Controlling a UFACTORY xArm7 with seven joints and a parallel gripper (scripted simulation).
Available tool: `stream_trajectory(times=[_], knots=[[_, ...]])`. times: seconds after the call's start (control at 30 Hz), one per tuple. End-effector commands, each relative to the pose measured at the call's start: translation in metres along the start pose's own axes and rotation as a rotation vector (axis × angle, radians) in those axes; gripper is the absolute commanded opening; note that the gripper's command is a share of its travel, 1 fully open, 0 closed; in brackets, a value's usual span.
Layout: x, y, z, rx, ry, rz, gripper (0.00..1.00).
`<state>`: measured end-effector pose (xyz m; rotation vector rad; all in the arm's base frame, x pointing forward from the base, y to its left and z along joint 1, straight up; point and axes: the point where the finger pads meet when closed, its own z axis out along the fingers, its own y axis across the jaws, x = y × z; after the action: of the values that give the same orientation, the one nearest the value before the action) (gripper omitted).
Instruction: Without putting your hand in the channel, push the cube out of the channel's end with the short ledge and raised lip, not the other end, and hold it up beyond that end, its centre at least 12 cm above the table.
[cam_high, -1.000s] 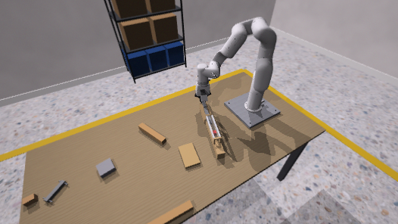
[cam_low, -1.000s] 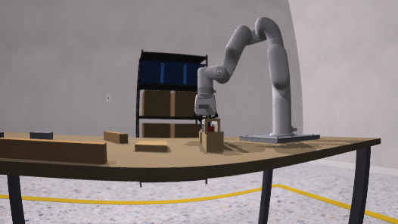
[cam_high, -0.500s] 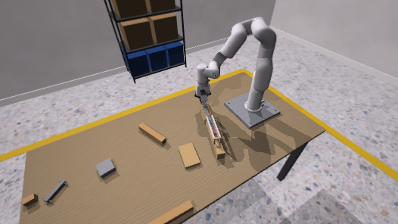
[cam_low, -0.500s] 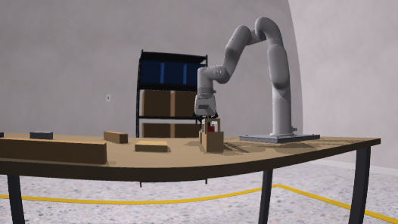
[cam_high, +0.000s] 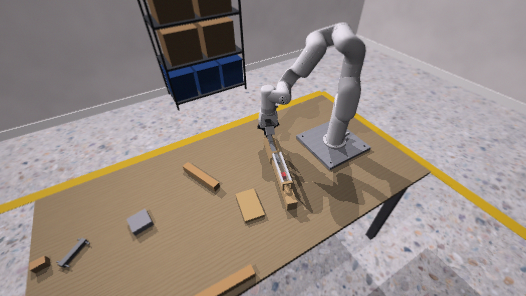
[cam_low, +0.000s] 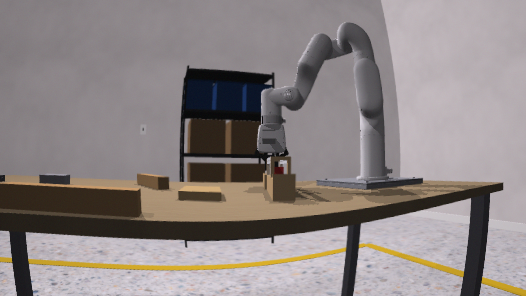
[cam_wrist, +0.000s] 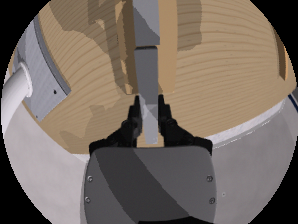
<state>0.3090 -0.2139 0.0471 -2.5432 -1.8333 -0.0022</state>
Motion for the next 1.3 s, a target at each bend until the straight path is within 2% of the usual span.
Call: stream_trajectory(times=[0.0,0.6,1.27], knots=[[0.003,0.001,-0.001,-0.004,-0.001,0.000,0.00],[0.034,0.002,-0.001,-0.004,-0.001,0.000,0.00],[0.089,0.002,-0.001,-0.004,-0.001,0.000,0.00]])
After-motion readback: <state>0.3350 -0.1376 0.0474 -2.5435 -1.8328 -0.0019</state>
